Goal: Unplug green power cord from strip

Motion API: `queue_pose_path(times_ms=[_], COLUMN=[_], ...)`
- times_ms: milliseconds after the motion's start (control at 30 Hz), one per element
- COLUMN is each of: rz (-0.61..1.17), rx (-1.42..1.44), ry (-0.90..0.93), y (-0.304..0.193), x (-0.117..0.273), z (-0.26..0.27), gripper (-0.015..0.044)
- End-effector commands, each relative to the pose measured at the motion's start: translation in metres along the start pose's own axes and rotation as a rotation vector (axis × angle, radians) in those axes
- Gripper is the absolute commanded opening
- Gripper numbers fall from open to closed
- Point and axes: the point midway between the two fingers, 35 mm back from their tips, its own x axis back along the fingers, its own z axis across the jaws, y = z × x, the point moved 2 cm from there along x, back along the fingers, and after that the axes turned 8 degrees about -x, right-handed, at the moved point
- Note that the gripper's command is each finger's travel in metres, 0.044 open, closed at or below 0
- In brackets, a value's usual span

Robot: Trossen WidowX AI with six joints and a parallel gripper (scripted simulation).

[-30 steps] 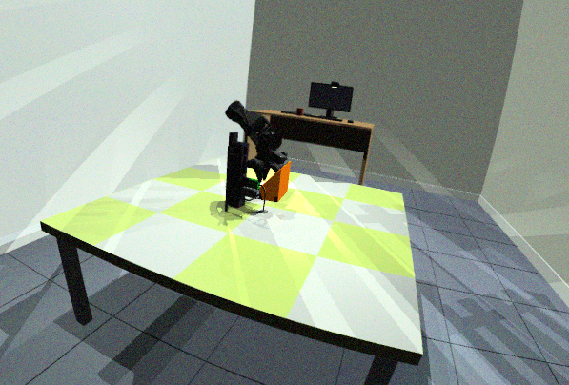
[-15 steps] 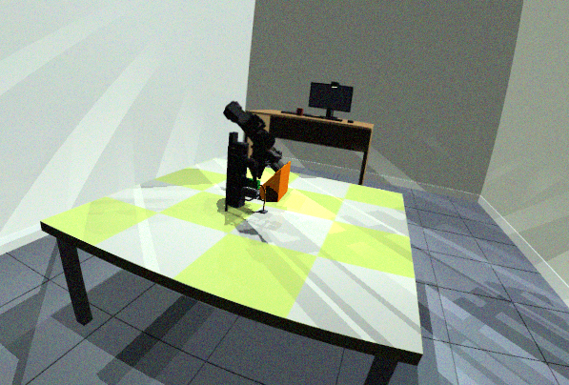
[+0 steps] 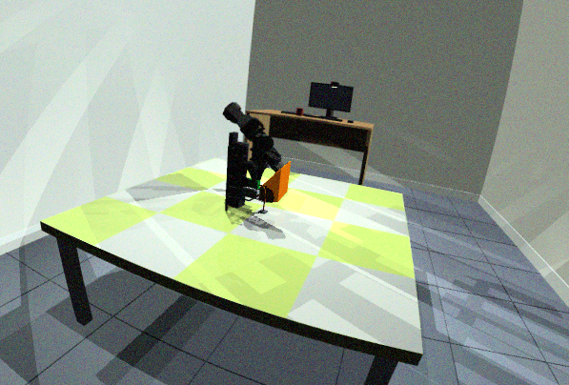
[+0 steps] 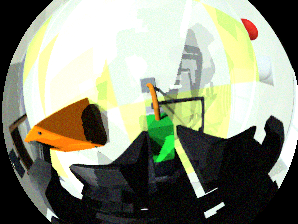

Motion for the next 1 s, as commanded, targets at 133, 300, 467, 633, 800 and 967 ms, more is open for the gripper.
queue_pose_path(times_ms=[133,300,467,633,800,967], rz=[0.0,0.0,0.0,0.0,-0.001,-0.001], rx=[0.0,0.0,0.0,0.001,0.002,0.003], ry=[0.0,0.0,0.0,0.0,0.0,0.0], y=[0.0,0.0,0.001,0.007,0.015,0.023], x=[0.0,0.0,0.0,0.0,0.0,0.001], z=[0.0,0.0,0.0,0.0,0.001,0.001], gripper=[0.0075,0.0041,0.0,0.0,0.0,0.0])
